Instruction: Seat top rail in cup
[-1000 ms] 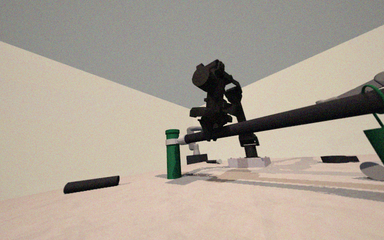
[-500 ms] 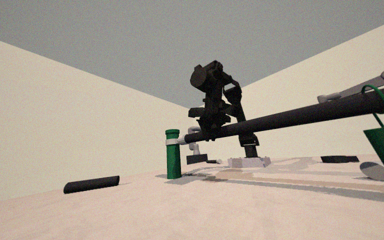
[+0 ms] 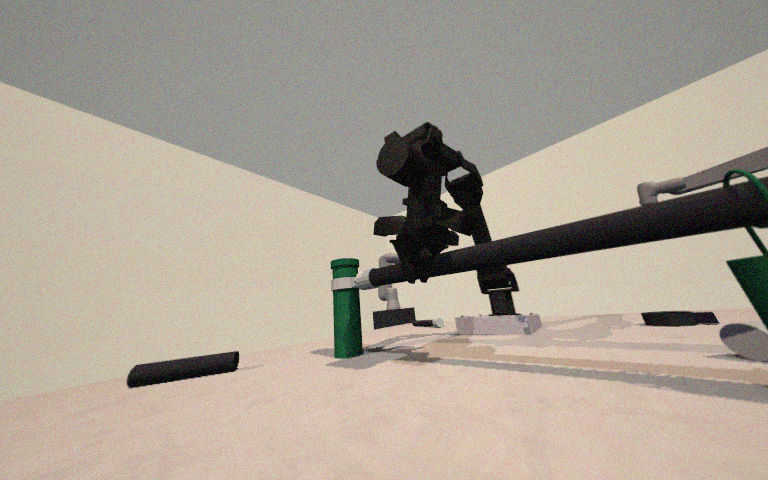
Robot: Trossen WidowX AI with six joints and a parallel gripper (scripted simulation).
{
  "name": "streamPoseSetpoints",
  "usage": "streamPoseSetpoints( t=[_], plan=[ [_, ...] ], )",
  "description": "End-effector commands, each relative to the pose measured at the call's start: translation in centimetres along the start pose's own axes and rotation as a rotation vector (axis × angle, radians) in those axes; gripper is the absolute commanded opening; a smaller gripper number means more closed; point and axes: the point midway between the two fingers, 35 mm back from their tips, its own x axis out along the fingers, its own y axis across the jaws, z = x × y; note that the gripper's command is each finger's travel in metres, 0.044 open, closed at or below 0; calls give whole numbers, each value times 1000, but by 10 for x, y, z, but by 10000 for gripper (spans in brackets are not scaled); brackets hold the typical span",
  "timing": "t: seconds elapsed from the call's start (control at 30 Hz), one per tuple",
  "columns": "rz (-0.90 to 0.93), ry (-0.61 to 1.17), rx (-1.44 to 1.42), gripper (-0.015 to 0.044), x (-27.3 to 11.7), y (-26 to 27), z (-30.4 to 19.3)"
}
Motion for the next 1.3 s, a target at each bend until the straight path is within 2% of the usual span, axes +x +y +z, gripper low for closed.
streamPoseSetpoints(
  t=[0.0, 0.9, 1.27],
  plan=[
    [-12, 15, 7, 0, -3, -1, -8],
    [0, 0, -2, 0, 2, 0, -7],
    [0, -1, -2, 289, 0, -1, -6]
  ],
)
